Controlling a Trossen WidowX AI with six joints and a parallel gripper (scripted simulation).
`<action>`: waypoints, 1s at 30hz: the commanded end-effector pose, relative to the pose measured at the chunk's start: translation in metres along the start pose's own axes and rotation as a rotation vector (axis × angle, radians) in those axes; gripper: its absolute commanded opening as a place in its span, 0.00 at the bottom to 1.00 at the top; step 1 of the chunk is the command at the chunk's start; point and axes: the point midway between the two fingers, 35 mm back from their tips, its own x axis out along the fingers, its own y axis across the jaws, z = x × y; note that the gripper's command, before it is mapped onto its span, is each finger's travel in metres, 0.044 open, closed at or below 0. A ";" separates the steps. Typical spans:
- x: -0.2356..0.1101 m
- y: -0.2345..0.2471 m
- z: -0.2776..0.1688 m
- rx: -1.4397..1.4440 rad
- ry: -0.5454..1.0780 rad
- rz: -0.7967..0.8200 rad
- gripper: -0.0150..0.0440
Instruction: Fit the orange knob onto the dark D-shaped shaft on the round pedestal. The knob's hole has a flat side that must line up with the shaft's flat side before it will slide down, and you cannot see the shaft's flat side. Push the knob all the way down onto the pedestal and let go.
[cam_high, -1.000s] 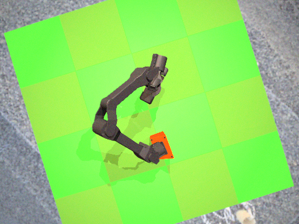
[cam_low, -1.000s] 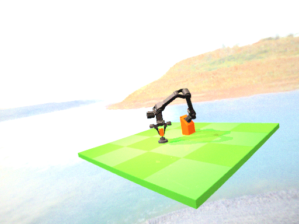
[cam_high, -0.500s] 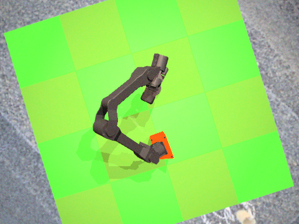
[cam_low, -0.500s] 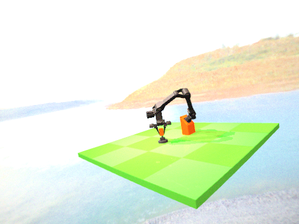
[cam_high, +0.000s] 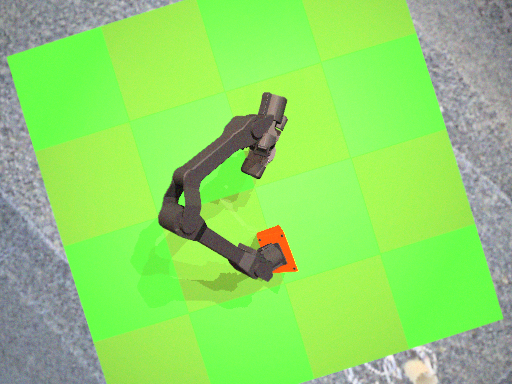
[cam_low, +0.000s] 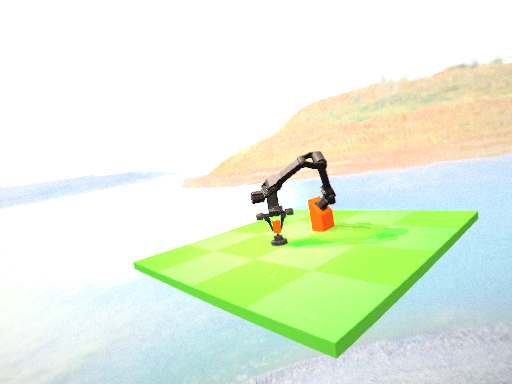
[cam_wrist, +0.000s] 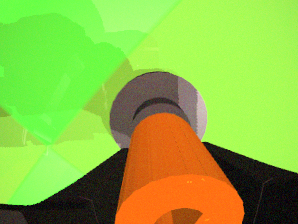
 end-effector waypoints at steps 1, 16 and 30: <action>0.000 0.000 0.001 0.003 -0.004 -0.003 0.25; 0.002 -0.001 0.001 -0.001 -0.004 -0.003 0.25; 0.002 -0.001 0.001 -0.003 -0.004 -0.003 0.25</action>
